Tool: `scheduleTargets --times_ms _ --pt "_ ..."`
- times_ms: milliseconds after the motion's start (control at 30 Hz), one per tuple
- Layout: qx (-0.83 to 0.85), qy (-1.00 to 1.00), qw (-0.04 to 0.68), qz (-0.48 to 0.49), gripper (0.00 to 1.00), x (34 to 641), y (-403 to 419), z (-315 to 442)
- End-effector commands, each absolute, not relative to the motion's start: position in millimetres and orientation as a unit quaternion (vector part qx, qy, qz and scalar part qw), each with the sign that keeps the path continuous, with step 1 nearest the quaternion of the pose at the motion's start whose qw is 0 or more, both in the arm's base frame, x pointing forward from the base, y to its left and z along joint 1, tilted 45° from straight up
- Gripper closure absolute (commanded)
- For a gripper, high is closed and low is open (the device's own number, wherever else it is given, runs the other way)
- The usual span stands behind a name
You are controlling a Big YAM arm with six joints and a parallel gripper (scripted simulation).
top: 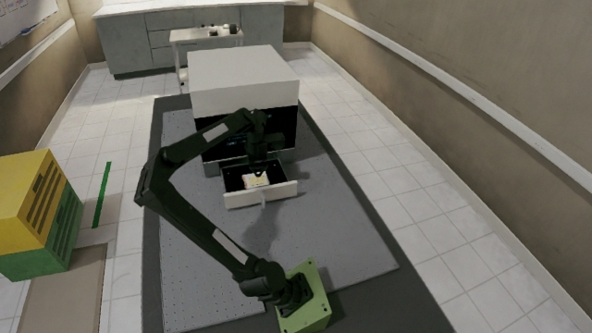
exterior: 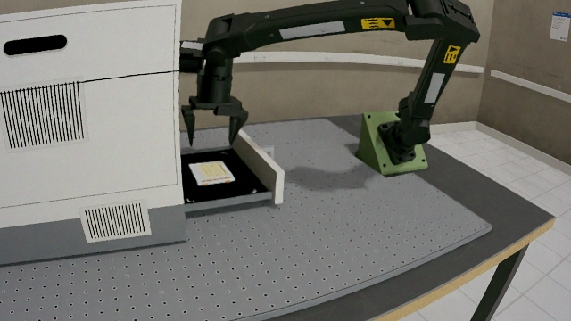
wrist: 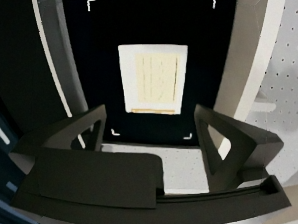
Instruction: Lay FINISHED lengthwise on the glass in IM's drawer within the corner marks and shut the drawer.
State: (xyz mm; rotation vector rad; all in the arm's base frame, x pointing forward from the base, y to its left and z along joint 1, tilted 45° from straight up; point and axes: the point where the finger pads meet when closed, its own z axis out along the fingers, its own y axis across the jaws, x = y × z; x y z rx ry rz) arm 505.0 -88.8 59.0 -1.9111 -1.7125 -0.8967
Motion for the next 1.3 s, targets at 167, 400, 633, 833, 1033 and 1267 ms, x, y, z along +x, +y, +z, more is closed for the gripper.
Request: scheduleTargets --times_ms 167,400,633,833,1033,1267 --pt "-0.682 -0.624 0.182 -0.334 0.08 517 -113 84" --pt "-0.686 -0.618 0.198 -0.328 0.08 497 -108 78" --pt "-0.686 -0.619 0.198 -0.327 0.08 489 -110 80" --pt "-0.683 -0.621 0.203 -0.325 0.08 485 -106 78" --pt "-0.686 -0.619 0.198 -0.327 0.08 476 -114 84" --pt "-0.686 -0.619 0.201 -0.326 0.08 469 -114 84"
